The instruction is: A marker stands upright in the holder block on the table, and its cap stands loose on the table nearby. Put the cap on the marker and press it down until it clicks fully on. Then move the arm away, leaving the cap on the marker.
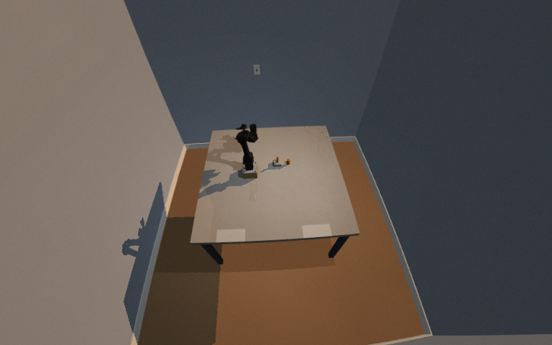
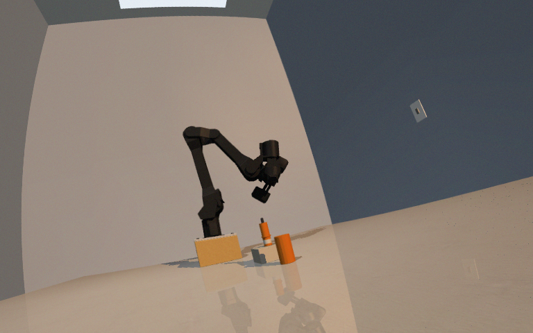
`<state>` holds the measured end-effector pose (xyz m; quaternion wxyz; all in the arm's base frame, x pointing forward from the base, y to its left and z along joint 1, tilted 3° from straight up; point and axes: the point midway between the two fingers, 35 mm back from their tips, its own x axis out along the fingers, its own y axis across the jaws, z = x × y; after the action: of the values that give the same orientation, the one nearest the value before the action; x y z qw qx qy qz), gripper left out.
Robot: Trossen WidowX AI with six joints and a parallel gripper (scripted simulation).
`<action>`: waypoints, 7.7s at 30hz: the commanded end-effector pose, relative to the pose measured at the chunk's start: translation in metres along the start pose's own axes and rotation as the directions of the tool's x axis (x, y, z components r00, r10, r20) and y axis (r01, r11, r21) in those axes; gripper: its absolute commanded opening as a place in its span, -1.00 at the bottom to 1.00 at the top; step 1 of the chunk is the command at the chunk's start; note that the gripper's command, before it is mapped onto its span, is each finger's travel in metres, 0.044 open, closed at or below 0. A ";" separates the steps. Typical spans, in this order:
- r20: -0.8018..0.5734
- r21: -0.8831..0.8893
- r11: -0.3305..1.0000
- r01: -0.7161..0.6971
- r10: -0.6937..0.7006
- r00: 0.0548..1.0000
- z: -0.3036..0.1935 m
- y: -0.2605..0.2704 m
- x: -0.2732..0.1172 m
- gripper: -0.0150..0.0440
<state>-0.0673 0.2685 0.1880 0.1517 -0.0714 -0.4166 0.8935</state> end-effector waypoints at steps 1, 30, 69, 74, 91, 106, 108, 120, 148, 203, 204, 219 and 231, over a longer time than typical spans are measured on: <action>-0.009 0.016 1.000 0.007 -0.007 1.000 -0.002 -0.002 -0.001 0.78; -0.973 -0.193 -0.902 0.387 0.227 0.045 -0.142 0.013 -0.395 0.35; -0.680 -0.575 -0.520 -0.632 0.733 0.015 -0.071 0.156 -0.482 0.35; -0.680 -0.575 -0.520 -0.632 0.733 0.015 -0.076 0.161 -0.482 0.35; -0.680 -0.575 -0.520 -0.632 0.733 0.015 -0.095 0.181 -0.481 0.35; -0.680 -0.575 -0.520 -0.632 0.733 0.015 -0.104 0.191 -0.479 0.04; -0.680 -0.575 -0.520 -0.632 0.733 0.015 -0.104 0.191 -0.479 -0.01; -0.680 -0.575 -0.520 -0.632 0.733 0.015 -0.096 0.180 -0.481 -0.49; -0.680 -0.576 -0.519 -0.632 0.733 0.017 -0.043 0.132 -0.449 -0.49; -0.679 -0.579 -0.515 -0.632 0.734 0.023 -0.029 0.146 -0.383 -0.49; -0.679 -0.579 -0.515 -0.632 0.734 0.023 -0.031 0.147 -0.383 -0.49; -0.678 -0.579 -0.515 -0.632 0.734 0.023 -0.046 0.165 -0.380 -0.49; -0.678 -0.579 -0.515 -0.632 0.734 0.023 -0.058 0.180 -0.379 -0.49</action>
<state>0.2725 0.0743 0.0329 -0.6181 -0.3662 -0.6158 0.3235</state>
